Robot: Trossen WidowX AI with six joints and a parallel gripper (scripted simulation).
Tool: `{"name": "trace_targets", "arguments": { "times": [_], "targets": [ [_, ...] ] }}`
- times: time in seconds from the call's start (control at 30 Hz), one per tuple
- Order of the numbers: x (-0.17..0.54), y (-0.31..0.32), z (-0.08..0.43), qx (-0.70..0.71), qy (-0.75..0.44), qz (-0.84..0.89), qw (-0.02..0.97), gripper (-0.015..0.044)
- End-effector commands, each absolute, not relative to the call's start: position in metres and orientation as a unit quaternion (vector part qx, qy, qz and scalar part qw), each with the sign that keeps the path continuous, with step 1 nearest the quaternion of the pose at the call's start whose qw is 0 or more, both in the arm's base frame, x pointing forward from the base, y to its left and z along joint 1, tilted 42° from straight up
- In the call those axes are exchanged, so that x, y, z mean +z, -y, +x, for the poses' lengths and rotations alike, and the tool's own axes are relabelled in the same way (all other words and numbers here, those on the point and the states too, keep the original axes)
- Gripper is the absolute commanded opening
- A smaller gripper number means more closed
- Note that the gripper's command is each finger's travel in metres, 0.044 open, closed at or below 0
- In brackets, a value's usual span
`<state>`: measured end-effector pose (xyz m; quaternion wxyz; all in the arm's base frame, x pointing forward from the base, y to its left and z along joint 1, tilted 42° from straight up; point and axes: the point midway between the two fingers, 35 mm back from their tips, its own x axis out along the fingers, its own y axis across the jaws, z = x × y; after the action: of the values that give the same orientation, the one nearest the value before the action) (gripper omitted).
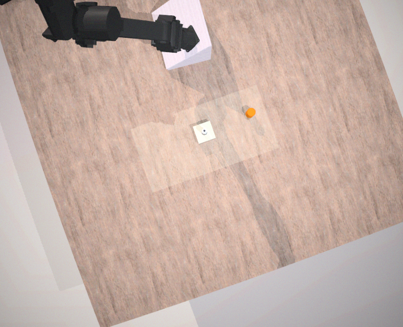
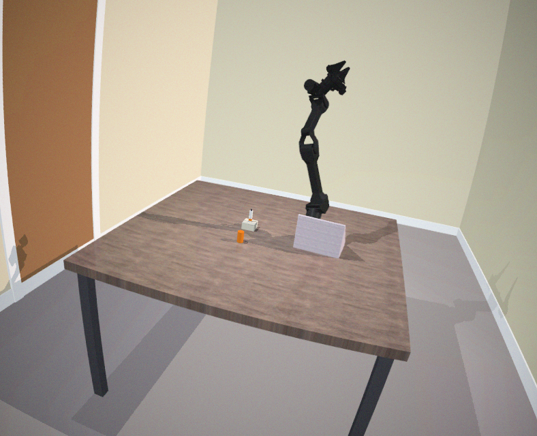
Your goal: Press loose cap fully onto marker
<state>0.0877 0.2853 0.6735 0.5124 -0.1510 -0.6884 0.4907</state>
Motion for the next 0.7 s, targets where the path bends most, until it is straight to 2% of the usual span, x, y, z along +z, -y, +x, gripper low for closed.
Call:
{"name": "trace_targets", "arguments": {
  "times": [0.0,0.17,0.47,0.67],
  "targets": [
    [0.674,-0.285,0.086,0.491,0.689,-0.149,0.512,0.0374],
    [0.686,-0.268,0.045,0.468,0.728,-0.107,0.489,0.0245],
    [0.718,-0.174,-0.047,0.326,0.851,-0.042,0.41,0.0245],
    [0.727,-0.093,-0.089,0.217,0.902,0.025,0.372,0.0245]
  ]
}}
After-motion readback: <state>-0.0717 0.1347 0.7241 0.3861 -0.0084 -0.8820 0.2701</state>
